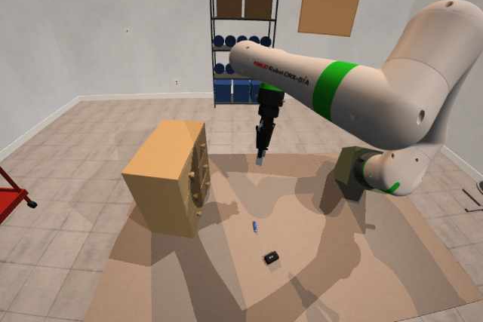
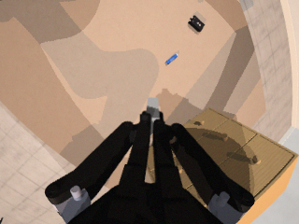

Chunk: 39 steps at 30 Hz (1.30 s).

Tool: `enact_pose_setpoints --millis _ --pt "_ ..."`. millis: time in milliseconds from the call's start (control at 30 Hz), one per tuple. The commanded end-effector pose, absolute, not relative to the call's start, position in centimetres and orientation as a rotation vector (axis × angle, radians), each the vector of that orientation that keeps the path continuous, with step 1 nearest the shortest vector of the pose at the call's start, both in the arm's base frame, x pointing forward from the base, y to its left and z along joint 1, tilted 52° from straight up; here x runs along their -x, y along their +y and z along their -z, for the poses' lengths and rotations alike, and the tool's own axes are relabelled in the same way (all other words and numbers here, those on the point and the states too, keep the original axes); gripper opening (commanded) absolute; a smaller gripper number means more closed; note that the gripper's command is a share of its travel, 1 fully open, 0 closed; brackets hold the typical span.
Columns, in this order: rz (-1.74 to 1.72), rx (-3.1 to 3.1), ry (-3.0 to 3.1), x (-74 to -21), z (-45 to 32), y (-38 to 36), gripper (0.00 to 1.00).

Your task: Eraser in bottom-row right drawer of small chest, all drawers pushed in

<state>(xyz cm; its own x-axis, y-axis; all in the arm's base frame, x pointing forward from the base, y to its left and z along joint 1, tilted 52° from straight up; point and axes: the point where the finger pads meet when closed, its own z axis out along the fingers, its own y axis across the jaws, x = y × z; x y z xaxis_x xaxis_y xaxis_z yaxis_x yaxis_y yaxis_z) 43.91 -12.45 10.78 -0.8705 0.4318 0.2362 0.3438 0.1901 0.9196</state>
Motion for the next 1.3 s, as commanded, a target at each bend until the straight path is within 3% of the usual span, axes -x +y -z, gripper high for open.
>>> enact_pose_setpoints --millis 0,1267 --pt "-1.719 -0.695 2.407 -43.6 -10.9 -12.5 0.00" --pt "-1.259 -0.224 2.585 -41.7 -11.5 -13.3 0.00"
